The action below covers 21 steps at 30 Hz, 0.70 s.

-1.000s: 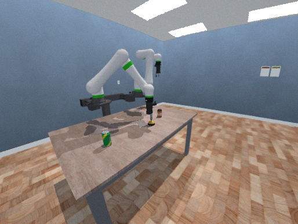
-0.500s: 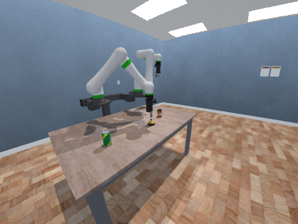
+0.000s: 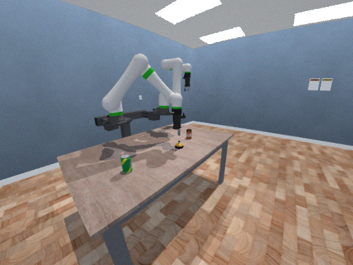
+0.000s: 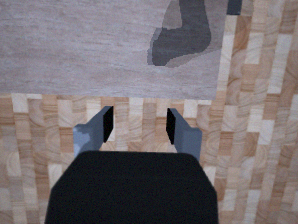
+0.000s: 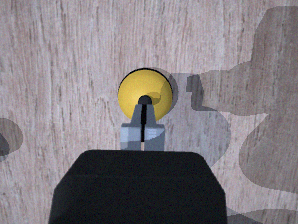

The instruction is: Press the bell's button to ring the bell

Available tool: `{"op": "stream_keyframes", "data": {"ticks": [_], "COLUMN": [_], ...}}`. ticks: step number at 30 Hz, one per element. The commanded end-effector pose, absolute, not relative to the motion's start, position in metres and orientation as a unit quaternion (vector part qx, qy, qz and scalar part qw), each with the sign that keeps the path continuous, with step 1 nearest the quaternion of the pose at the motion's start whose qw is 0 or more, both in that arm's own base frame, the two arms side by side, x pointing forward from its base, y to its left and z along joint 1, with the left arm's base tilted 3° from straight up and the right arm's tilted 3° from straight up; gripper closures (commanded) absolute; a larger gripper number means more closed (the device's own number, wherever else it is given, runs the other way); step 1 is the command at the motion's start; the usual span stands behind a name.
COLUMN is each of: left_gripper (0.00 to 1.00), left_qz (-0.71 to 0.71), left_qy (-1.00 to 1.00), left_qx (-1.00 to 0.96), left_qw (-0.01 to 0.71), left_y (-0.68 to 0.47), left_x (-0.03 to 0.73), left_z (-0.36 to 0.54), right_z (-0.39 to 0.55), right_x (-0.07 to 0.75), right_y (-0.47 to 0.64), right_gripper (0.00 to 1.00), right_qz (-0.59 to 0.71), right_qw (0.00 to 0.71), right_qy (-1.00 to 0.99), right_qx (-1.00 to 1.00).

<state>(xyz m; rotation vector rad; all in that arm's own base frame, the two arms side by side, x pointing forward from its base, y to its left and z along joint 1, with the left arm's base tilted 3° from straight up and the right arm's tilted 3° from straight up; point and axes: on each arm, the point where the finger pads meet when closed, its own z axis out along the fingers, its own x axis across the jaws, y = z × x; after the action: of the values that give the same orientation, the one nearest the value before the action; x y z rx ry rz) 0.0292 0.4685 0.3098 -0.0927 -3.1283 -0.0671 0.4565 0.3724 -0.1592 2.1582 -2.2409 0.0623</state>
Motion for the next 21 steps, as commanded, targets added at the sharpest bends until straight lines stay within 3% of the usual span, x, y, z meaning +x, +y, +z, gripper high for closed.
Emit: {"op": "stream_keyframes", "data": {"ticks": [1,21], "left_gripper": [0.0,0.0], "left_qz": [-0.023,-0.023], "left_qy": [-0.999,-0.999], "left_qx": [-0.03,-0.03], "left_qw": [0.005,0.005], "left_y": [0.4688,0.4688], "left_x": [0.0293,0.0293], "left_z": [0.3112,0.3112], "right_z": [-0.1539,-0.1517], "right_x": [0.4573,0.4572], "right_y": [0.3735,0.3736], "right_gripper": [0.83,0.83], "right_qz": [0.02,0.02], "right_qw": [0.014,0.014], "right_qy": [-0.72,-0.72], "right_qx": [0.694,0.694]}}
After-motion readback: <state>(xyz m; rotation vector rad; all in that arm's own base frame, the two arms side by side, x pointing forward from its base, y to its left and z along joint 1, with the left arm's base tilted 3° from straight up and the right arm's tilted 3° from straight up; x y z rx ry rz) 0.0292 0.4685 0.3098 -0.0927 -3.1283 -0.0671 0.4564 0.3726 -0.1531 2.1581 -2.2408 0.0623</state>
